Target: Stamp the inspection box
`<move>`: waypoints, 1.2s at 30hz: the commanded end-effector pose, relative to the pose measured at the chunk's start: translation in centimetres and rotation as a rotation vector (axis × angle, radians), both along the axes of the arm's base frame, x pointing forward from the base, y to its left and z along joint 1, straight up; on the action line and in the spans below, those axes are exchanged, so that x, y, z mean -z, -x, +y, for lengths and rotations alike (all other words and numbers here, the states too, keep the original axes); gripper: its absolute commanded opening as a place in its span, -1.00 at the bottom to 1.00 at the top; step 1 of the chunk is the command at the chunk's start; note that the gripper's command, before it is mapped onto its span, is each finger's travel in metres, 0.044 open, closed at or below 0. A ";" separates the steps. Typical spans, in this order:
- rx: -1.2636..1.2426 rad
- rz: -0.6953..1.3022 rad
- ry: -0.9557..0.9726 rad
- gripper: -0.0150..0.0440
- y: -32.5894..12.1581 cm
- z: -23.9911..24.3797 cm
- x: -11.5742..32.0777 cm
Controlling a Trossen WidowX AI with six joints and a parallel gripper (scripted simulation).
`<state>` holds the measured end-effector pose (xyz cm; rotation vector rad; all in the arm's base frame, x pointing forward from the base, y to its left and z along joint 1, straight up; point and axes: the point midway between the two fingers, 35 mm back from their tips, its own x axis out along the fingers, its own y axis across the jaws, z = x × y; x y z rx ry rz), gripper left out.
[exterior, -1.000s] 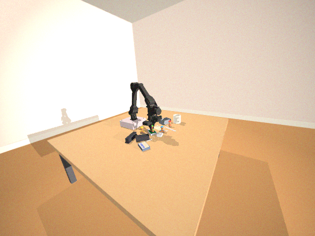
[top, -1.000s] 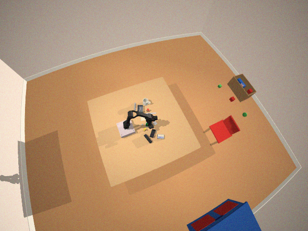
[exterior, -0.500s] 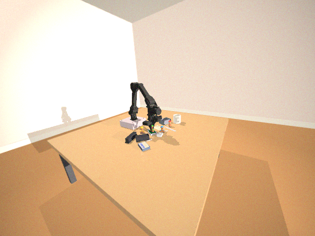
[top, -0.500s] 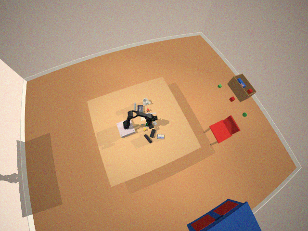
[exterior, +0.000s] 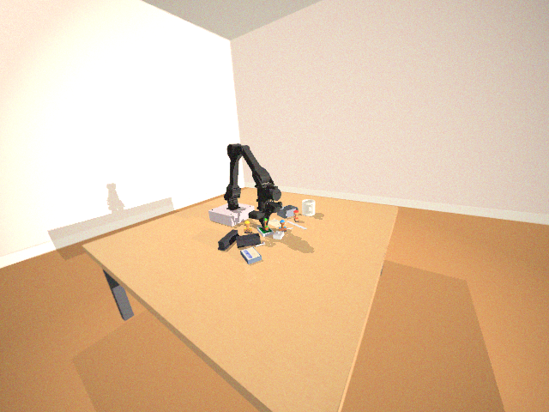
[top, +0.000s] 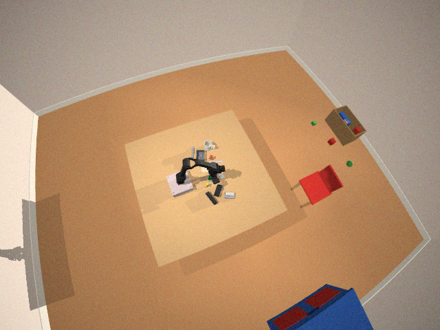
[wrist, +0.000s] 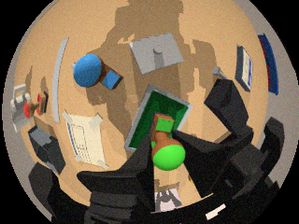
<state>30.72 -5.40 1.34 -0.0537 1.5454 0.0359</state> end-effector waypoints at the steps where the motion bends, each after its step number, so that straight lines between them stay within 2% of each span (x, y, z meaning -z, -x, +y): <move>1: 0.000 0.001 0.004 -0.49 0.0 -0.1 -0.2; 20: 0.000 0.001 0.004 -0.49 0.0 -0.1 -1.0; 36: 0.000 0.000 0.004 -0.49 0.0 -0.1 -3.6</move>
